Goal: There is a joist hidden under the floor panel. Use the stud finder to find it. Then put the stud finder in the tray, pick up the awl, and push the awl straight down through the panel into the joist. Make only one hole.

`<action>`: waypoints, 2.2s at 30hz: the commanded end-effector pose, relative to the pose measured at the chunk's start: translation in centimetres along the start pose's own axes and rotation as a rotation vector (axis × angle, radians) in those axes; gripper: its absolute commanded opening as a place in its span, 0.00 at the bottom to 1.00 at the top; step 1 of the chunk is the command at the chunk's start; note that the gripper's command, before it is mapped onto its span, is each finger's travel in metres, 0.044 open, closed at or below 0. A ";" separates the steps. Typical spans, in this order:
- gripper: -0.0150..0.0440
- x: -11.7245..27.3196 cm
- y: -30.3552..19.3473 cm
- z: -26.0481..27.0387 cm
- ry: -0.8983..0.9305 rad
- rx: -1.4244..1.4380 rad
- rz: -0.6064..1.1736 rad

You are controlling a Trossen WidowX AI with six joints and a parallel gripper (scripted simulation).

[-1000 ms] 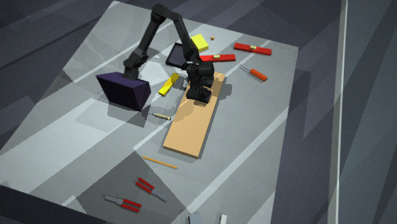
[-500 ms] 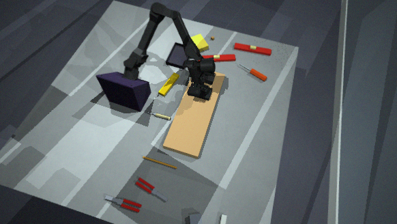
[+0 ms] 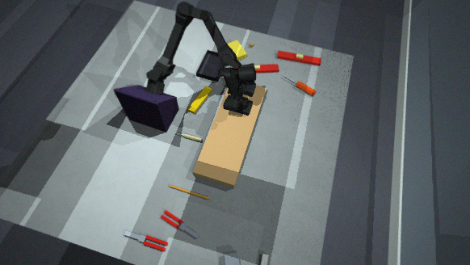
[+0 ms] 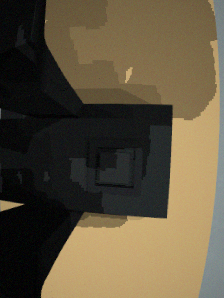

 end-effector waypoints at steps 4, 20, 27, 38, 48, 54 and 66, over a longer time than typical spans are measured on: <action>0.25 -0.1 0.0 1.1 0.005 0.000 0.003; 0.25 -0.1 0.2 3.3 0.006 0.000 0.003; 0.25 0.0 0.2 4.2 0.006 0.000 0.003; 0.25 0.0 0.3 5.7 0.007 0.000 0.002; 0.25 0.0 0.4 7.1 0.007 0.000 0.002; 0.25 0.0 0.4 7.9 0.008 0.000 0.002; 0.25 0.1 0.5 8.2 0.002 -0.002 -0.001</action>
Point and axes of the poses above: the point midway between the two fingers, 35 mm back from their tips, its own x axis back along the fingers, its own z axis across the jaws, y = z × x, the point moved 6 cm from there along x, back along the fingers, and after that the axes turned 3 degrees about x, right-handed, at the moved point
